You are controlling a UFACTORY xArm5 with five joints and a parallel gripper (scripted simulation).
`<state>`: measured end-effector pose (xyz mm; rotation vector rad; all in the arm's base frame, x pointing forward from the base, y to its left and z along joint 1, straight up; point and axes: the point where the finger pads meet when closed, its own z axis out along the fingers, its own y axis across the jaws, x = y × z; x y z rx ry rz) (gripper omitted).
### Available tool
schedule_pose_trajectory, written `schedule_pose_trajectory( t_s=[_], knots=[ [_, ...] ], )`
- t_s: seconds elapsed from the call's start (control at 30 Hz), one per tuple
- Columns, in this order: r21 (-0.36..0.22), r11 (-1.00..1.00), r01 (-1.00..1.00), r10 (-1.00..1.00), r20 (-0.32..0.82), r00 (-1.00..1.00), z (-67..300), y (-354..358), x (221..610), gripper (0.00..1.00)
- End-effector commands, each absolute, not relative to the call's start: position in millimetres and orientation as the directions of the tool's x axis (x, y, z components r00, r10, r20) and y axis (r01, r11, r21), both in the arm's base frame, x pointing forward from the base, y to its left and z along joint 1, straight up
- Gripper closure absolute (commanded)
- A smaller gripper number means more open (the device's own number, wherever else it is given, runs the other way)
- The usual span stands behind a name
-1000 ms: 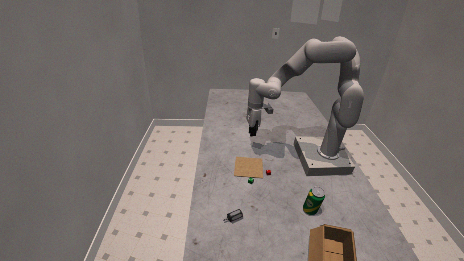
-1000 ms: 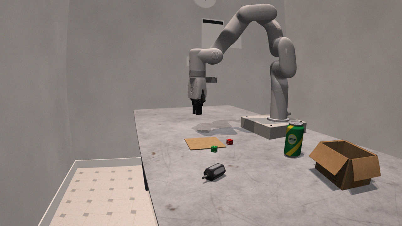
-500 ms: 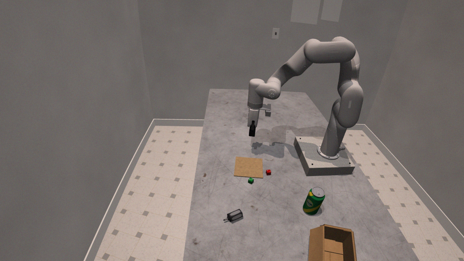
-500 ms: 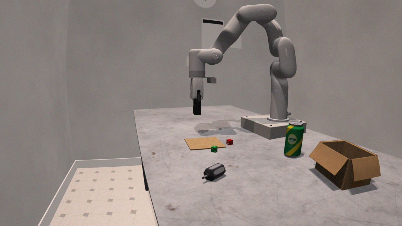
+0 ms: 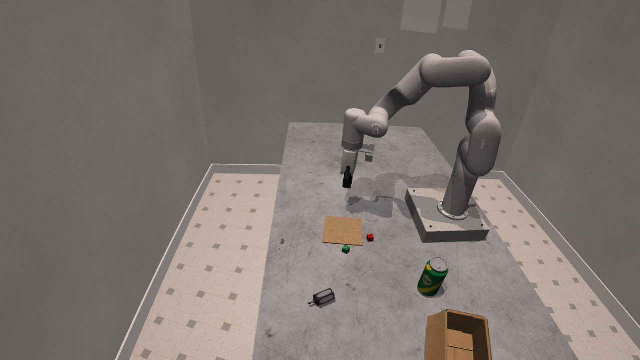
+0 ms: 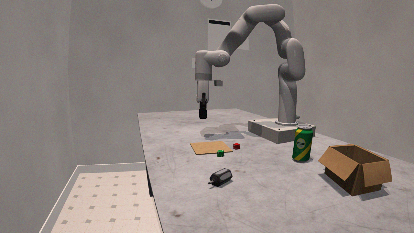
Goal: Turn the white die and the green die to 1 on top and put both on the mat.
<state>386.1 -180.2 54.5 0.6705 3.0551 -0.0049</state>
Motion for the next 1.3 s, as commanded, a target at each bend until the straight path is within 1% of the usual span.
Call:
schedule_pose_trajectory(
  t_s=[0.0, 0.17, 0.3, 0.37, 0.47, 0.67, 0.7, 0.83, 0.93, 1.1, 1.27],
  knots=[
    [0.000, 0.908, 0.419, 0.418, -0.087, -0.904, 55.0, -180.3, 386.5, 0.85],
    [-0.001, 0.908, 0.420, 0.406, -0.248, -0.879, 54.8, -179.3, 384.7, 0.85],
    [-0.001, 0.908, 0.420, 0.397, -0.326, -0.858, 54.3, -178.9, 384.1, 0.85],
    [-0.001, 0.908, 0.420, 0.397, -0.326, -0.858, 54.3, -178.9, 384.1, 0.85],
    [-0.001, 0.908, 0.420, 0.378, -0.433, -0.818, 54.3, -178.2, 382.8, 0.85],
    [-0.001, 0.907, 0.420, 0.351, -0.549, -0.759, 54.4, -177.4, 381.4, 0.85],
    [-0.001, 0.907, 0.420, 0.350, -0.551, -0.757, 54.4, -177.4, 381.4, 0.85],
    [-0.001, 0.907, 0.420, 0.324, -0.637, -0.700, 55.1, -176.5, 379.8, 0.85],
    [-0.001, 0.907, 0.420, 0.322, -0.641, -0.697, 55.2, -176.4, 379.7, 0.85],
    [-0.001, 0.907, 0.421, 0.280, -0.746, -0.604, 55.2, -175.7, 378.5, 0.85],
    [0.000, 0.907, 0.421, 0.254, -0.796, -0.550, 54.7, -175.5, 378.2, 0.85]
  ],
)
